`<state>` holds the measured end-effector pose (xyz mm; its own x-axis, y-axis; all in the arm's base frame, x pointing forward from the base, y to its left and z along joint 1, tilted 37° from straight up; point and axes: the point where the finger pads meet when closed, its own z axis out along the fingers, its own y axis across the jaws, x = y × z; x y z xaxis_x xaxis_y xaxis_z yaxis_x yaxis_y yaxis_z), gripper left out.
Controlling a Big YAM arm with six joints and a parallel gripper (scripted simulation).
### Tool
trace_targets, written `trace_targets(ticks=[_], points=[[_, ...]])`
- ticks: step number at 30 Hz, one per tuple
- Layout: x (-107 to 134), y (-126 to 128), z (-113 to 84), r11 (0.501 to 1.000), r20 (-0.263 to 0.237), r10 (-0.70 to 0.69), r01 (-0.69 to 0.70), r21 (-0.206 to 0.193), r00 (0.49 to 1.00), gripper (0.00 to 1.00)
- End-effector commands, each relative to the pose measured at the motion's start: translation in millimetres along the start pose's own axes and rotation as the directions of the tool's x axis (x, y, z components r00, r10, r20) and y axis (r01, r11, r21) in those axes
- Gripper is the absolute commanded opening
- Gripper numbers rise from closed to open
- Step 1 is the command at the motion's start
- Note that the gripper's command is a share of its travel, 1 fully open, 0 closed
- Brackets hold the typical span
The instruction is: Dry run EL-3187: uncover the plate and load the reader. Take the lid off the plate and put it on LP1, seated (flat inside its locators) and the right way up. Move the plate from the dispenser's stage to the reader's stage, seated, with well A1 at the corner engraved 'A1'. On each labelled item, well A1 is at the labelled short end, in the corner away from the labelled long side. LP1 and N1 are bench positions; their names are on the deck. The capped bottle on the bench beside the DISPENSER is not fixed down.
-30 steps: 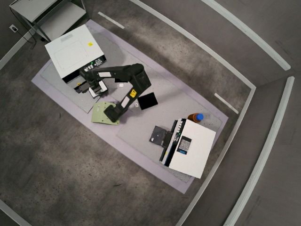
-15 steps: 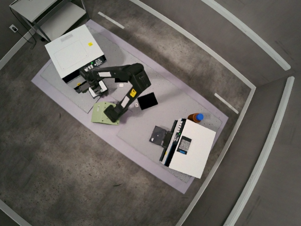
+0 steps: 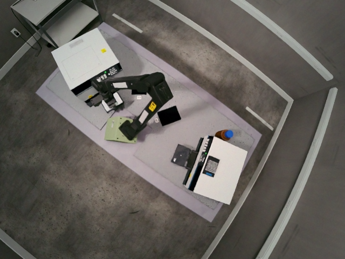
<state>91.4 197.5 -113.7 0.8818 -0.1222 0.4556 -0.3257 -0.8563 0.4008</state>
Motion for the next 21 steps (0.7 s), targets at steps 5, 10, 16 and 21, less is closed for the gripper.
trace_targets(ticks=[5, 10, 16, 21], points=[[-0.3, -10.6, 3.2, 1.0, 0.006, -0.007, 0.007, 0.018, 1.0, 0.86], [-0.2, -10.1, 4.5, 1.0, 0.006, -0.007, 0.006, 0.016, 1.0, 0.86], [0.0, -8.8, 7.3, 1.0, 0.006, -0.005, 0.005, 0.012, 1.0, 0.86], [0.2, -7.6, 9.6, 1.0, 0.006, -0.001, 0.001, 0.008, 1.0, 0.86]])
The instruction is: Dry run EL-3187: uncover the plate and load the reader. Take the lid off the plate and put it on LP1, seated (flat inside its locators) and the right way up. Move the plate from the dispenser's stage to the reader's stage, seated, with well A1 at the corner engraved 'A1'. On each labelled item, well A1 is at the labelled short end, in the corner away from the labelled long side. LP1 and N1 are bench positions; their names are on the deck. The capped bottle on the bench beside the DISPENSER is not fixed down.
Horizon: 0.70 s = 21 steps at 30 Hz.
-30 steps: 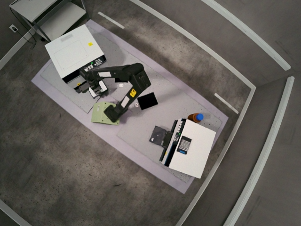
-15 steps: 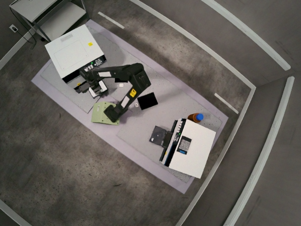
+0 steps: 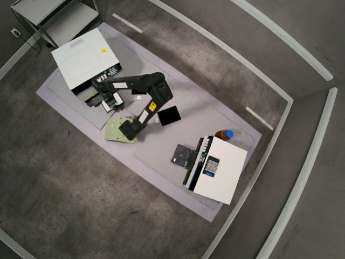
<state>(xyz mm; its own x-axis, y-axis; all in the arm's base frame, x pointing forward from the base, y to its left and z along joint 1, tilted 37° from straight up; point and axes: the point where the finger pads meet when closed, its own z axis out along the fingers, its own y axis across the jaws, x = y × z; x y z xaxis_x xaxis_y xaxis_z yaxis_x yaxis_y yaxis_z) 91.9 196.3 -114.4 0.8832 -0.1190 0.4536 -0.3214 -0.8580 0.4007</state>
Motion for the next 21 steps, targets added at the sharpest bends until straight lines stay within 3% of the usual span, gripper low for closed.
trace_targets(ticks=[1, 21], points=[[0.0, -8.1, 8.6, 1.0, 0.006, 0.004, -0.004, 0.005, 1.0, 0.86], [-0.1, -5.5, 12.8, 1.0, 0.006, 0.013, -0.013, -0.005, 1.0, 0.86]])
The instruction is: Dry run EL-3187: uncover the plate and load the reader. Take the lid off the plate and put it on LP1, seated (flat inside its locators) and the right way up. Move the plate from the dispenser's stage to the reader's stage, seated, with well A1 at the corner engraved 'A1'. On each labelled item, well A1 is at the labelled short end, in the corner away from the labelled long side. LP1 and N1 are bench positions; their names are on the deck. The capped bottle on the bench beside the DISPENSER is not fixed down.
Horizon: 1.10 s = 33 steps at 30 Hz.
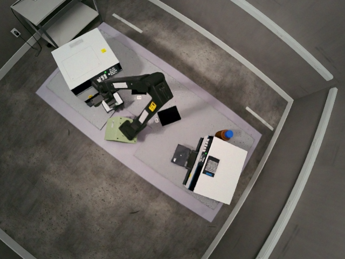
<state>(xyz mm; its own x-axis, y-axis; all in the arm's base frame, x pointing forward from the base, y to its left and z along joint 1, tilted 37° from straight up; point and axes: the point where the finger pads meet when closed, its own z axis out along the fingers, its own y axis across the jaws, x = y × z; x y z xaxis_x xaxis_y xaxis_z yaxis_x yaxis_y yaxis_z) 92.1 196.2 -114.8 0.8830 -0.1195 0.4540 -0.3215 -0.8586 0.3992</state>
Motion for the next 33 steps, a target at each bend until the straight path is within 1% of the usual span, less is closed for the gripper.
trace_targets(ticks=[1, 33], points=[[-0.1, -5.4, 12.3, 1.0, 0.006, 0.013, -0.013, -0.007, 1.0, 0.86], [0.1, -1.4, 18.5, 0.999, 0.004, 0.028, -0.028, -0.023, 1.0, 0.86]])
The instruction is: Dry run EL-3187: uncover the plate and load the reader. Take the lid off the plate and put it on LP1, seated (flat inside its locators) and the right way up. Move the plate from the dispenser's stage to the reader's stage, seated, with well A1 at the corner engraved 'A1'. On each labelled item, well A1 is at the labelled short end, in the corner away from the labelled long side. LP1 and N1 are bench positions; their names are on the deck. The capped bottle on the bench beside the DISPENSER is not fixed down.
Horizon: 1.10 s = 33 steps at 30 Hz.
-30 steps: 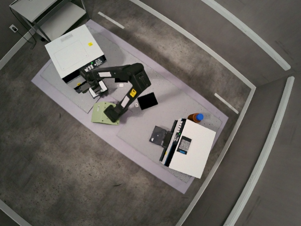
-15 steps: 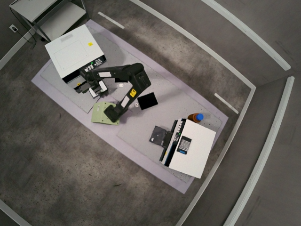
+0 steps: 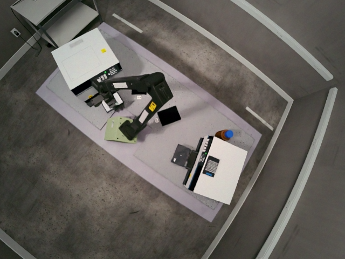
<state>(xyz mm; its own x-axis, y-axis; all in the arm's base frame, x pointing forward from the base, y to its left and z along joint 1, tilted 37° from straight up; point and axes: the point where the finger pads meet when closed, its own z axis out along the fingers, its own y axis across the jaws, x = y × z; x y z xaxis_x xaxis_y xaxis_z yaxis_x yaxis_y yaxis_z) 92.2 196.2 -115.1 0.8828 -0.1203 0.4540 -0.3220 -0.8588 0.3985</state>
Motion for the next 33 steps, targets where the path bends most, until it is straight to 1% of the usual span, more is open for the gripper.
trace_targets(ticks=[1, 21, 22, 27, 33], points=[[0.1, -1.2, 18.2, 0.999, 0.004, 0.027, -0.027, -0.024, 1.0, 0.86], [-0.2, 3.3, 21.7, 0.999, 0.002, 0.031, -0.031, -0.035, 1.0, 0.86], [-1.1, -8.7, -6.5, 1.0, 0.004, 0.013, -0.013, 0.011, 1.0, 0.86], [-1.9, -6.7, -5.5, 1.0, 0.002, 0.014, -0.014, 0.0, 1.0, 0.86], [-2.4, -11.5, -15.0, 1.0, 0.002, 0.018, -0.018, 0.014, 1.0, 0.86]])
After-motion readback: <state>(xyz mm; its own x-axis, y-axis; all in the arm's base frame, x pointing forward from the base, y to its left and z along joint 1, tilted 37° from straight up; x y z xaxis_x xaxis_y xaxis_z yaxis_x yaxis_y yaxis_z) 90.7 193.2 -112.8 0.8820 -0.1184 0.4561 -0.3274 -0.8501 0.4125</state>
